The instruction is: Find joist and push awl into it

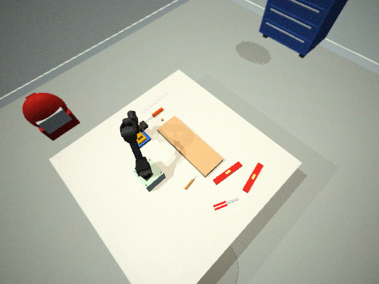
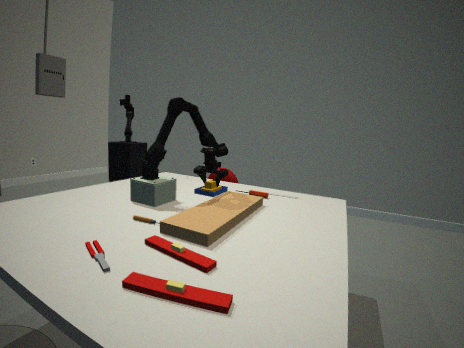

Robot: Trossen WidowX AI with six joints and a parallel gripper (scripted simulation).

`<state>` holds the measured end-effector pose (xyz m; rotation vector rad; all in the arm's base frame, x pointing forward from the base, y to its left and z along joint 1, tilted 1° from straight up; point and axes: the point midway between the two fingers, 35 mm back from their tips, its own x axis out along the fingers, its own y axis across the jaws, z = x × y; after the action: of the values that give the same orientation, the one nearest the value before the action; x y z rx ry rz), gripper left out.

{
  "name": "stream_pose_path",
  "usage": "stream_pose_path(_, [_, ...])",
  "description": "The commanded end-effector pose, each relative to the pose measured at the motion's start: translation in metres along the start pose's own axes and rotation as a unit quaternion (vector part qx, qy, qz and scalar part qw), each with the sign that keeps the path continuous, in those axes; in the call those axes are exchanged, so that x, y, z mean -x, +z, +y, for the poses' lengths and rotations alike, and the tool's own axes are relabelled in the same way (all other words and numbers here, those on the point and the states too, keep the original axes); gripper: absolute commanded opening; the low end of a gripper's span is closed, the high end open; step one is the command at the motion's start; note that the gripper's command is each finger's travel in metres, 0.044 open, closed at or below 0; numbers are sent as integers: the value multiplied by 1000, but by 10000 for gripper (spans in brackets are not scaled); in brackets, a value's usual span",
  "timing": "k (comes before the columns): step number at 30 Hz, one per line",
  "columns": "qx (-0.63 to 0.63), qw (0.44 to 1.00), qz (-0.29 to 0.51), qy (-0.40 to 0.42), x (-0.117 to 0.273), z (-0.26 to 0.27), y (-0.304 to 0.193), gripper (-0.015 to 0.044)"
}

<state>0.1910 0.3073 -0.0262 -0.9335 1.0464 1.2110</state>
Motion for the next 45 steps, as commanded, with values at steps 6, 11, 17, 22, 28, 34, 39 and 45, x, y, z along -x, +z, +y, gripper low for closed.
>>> stream_pose_path(6, [1,1000,-12,-6,86,-1,27,440])
stream_pose_path(11, [-127,992,-5,-20,72,-39,-2,440])
stream_pose_path(17, [-430,901,-2,-55,84,-112,-78,440])
stream_pose_path(22, [-650,756,-9,-81,98,-152,-154,440])
stream_pose_path(28, [-847,520,-20,-107,116,-169,-251,440])
stream_pose_path(34, [-953,275,-20,-127,130,-152,-341,440])
stream_pose_path(39, [-990,38,-46,-128,142,-130,-401,440])
stream_pose_path(45, [-946,-290,-87,-117,157,-83,-471,440])
